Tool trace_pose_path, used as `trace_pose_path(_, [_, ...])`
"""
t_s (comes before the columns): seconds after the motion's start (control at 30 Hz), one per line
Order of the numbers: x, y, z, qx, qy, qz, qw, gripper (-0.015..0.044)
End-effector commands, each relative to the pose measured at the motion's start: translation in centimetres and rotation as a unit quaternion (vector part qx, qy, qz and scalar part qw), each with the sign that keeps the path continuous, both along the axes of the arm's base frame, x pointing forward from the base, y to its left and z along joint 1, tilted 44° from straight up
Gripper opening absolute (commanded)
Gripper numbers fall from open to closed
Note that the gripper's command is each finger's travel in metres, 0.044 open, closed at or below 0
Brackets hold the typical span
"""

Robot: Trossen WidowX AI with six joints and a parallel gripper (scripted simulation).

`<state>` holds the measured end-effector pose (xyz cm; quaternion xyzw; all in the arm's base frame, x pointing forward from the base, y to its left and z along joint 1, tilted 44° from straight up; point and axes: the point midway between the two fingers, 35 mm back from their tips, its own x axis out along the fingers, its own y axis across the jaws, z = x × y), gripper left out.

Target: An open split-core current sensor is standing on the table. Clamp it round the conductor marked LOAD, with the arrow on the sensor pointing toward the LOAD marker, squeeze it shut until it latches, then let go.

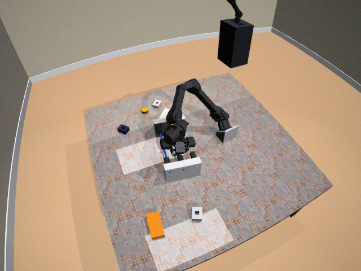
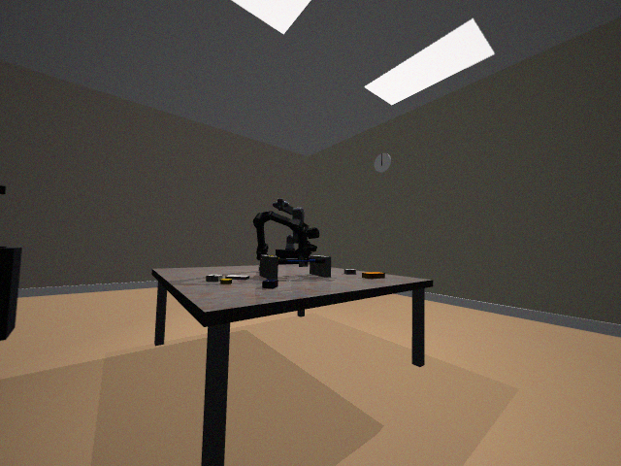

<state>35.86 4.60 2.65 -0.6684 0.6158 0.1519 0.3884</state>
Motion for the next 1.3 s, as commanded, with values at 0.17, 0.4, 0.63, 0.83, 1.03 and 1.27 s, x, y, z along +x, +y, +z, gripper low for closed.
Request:
trace_pose_path(0.17, [0.01, 0.27, 0.26, -0.010, -0.017, 0.019, 1.000, 0.0054])
trace_pose_path(0.4, [0.03, 0.09, 0.04, -0.002, -0.008, 0.006, 1.000, 0.0000])
trace_pose_path(0.63, [-0.07, 0.10, -0.02, 0.002, 0.002, -0.003, 1.000, 0.0000])
trace_pose_path(0.83, [-0.50, 0.11, -0.14, 0.014, 0.037, -0.036, 0.999, 0.0000])
trace_pose_path(1.03, [-0.57, 0.11, -0.14, 0.016, 0.041, -0.040, 0.998, 0.0000])
trace_pose_path(1.27, [-0.58, -0.24, -0.52, 0.015, 0.042, -0.038, 0.998, 0.0000])
